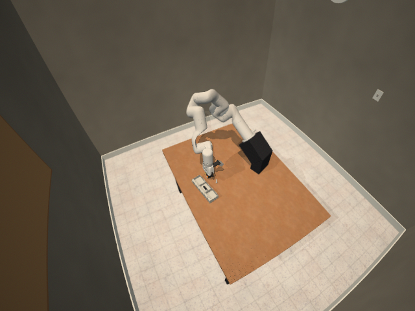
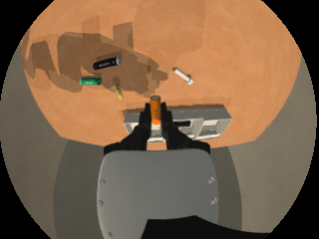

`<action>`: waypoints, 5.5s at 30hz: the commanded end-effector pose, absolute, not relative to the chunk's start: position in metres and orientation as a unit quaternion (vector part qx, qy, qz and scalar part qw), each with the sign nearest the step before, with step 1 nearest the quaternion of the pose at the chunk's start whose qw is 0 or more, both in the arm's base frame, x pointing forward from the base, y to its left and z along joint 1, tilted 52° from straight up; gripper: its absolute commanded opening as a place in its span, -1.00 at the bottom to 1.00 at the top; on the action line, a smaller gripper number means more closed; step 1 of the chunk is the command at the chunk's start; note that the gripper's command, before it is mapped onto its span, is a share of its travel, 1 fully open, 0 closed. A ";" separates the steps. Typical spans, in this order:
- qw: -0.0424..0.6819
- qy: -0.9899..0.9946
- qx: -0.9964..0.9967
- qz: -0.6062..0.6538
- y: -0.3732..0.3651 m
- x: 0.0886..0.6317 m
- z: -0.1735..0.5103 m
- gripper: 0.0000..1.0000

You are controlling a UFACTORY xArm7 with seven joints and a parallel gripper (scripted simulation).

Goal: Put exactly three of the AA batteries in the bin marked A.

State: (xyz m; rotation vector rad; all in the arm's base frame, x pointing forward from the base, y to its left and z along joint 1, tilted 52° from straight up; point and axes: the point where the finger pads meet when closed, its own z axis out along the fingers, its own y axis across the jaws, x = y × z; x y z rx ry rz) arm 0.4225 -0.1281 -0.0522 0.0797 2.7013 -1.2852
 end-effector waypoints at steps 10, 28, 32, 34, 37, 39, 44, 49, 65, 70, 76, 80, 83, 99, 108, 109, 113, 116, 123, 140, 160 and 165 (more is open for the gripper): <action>0.076 0.900 0.026 -0.428 -0.117 0.422 -0.044 -1.00; 0.138 0.887 0.159 -0.410 -0.095 0.468 -0.062 -1.00; 0.161 0.878 0.205 -0.401 -0.086 0.488 -0.070 -1.00; 0.172 0.873 0.228 -0.395 -0.081 0.499 -0.075 -1.00; 0.188 0.864 0.261 -0.386 -0.079 0.503 -0.076 -1.00; 0.188 0.864 0.261 -0.386 -0.079 0.503 -0.076 -1.00; 0.220 0.840 0.333 -0.368 -0.079 0.503 -0.076 -1.00; 0.241 0.816 0.388 -0.353 -0.079 0.503 -0.076 -1.00; 0.304 0.721 0.545 -0.301 -0.079 0.503 -0.076 -1.00; 0.324 0.684 0.590 -0.282 -0.079 0.503 -0.076 -1.00; 0.347 0.639 0.636 -0.260 -0.079 0.503 -0.076 -1.00; 0.350 0.634 0.640 -0.257 -0.079 0.503 -0.076 -1.00; 0.350 0.634 0.640 -0.257 -0.079 0.503 -0.076 -1.00; 0.350 0.634 0.640 -0.257 -0.085 0.504 -0.081 -1.00; 0.350 0.634 0.640 -0.257 -0.096 0.505 -0.090 -1.00; 0.350 0.634 0.640 -0.257 -0.097 0.505 -0.091 -1.00; 0.350 0.634 0.640 -0.257 -0.101 0.506 -0.094 -1.00; 0.350 0.634 0.640 -0.257 -0.101 0.506 -0.094 -1.00; 0.350 0.634 0.640 -0.257 -0.101 0.506 -0.094 -1.00; 0.350 0.634 0.640 -0.257 -0.101 0.506 -0.094 -0.44; 0.350 0.634 0.640 -0.257 -0.079 0.503 -0.076 -0.44; 0.359 0.609 0.664 -0.244 -0.089 0.482 -0.065 -0.44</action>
